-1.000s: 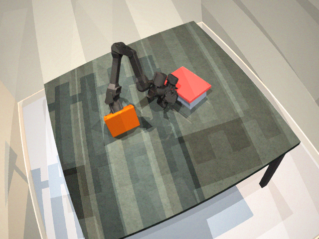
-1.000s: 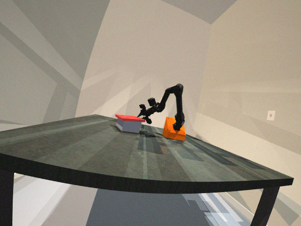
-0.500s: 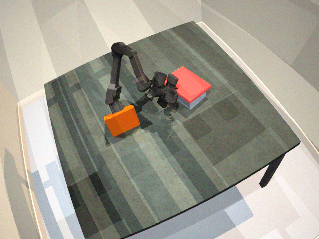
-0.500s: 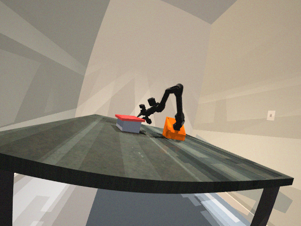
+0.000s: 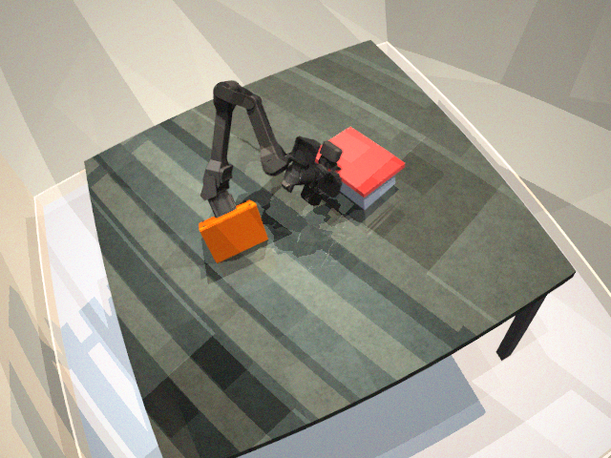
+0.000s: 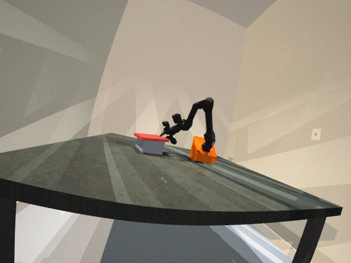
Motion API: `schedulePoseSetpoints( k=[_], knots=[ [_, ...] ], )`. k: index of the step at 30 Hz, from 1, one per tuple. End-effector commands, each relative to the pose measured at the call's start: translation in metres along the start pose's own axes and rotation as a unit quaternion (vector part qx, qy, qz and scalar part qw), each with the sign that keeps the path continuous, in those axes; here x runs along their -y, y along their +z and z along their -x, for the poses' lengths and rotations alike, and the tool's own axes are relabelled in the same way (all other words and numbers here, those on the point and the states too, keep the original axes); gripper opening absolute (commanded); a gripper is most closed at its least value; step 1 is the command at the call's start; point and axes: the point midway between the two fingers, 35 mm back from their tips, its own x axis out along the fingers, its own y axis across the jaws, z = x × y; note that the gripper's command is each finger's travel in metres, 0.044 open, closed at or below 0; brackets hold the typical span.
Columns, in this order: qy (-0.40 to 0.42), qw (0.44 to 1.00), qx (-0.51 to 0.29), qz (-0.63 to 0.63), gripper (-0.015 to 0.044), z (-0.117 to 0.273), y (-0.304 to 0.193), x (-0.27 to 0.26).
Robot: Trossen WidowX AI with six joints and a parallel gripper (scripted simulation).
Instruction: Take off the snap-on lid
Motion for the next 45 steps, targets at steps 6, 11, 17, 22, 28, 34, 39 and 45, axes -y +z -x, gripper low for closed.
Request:
schedulePoseSetpoints(
  k=[6, 11, 17, 22, 28, 34, 39, 45],
  knots=[
    [0.000, 1.000, 0.001, -0.001, 0.0000, -0.001, 0.001, -0.001],
    [0.000, 1.000, 0.001, -0.001, 0.0000, -0.001, 0.001, -0.001],
    [0.000, 1.000, 0.001, -0.001, 0.0000, -0.002, 0.001, -0.001],
    [0.000, 1.000, 0.001, -0.001, 0.0000, -0.002, 0.001, -0.001],
    [0.000, 1.000, 0.001, -0.001, 0.0000, -0.002, 0.001, -0.002],
    [0.000, 1.000, 0.001, -0.001, 0.0000, -0.003, 0.001, -0.002],
    [0.000, 1.000, 0.003, -0.001, 0.0000, 0.000, 0.000, -0.004],
    [0.000, 1.000, 0.003, -0.001, 0.0000, 0.005, 0.000, -0.011]
  ],
)
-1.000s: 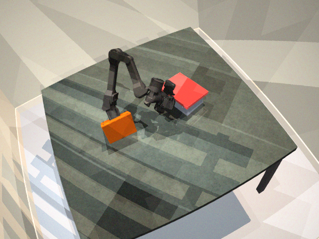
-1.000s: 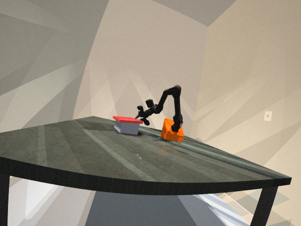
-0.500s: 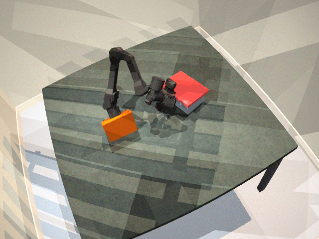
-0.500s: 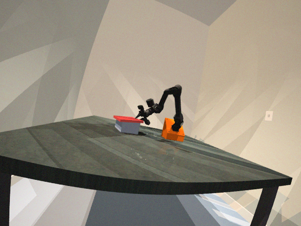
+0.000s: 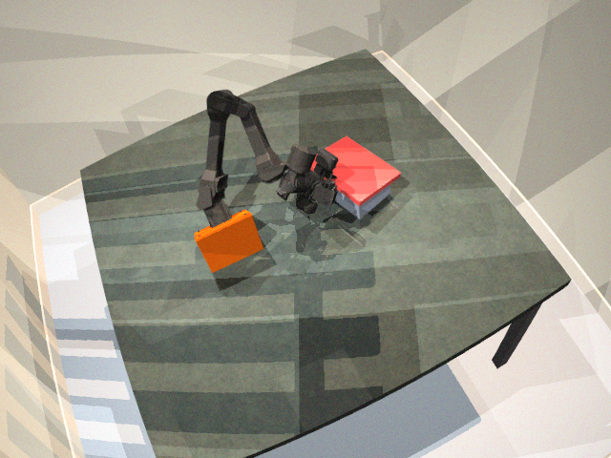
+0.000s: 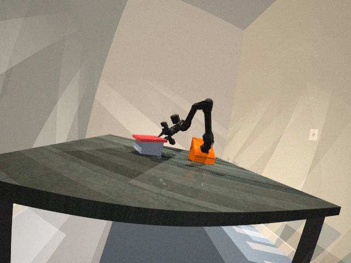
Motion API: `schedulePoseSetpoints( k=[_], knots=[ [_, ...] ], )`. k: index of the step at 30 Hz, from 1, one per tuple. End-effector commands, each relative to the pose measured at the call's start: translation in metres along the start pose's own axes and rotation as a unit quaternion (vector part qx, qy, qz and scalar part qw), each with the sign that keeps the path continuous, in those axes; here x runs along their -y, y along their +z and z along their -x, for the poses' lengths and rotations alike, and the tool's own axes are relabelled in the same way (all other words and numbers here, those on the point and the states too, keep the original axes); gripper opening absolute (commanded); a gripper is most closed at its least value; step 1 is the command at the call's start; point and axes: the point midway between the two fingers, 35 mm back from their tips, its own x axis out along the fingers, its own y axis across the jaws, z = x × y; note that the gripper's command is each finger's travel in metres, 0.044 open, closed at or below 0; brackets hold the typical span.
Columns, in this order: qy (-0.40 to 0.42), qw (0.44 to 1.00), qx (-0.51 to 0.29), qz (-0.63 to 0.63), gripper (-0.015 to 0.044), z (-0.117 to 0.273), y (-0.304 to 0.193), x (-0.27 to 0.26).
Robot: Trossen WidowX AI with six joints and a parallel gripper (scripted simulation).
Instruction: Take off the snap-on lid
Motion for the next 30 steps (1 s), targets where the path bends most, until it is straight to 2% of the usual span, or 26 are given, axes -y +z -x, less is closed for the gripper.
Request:
schedulePoseSetpoints(
  k=[1, 30],
  knots=[
    [0.002, 1.000, 0.001, 0.003, 0.0000, 0.004, 0.000, -0.007],
    [0.002, 1.000, 0.001, 0.004, 0.0000, 0.020, 0.000, -0.044]
  ],
)
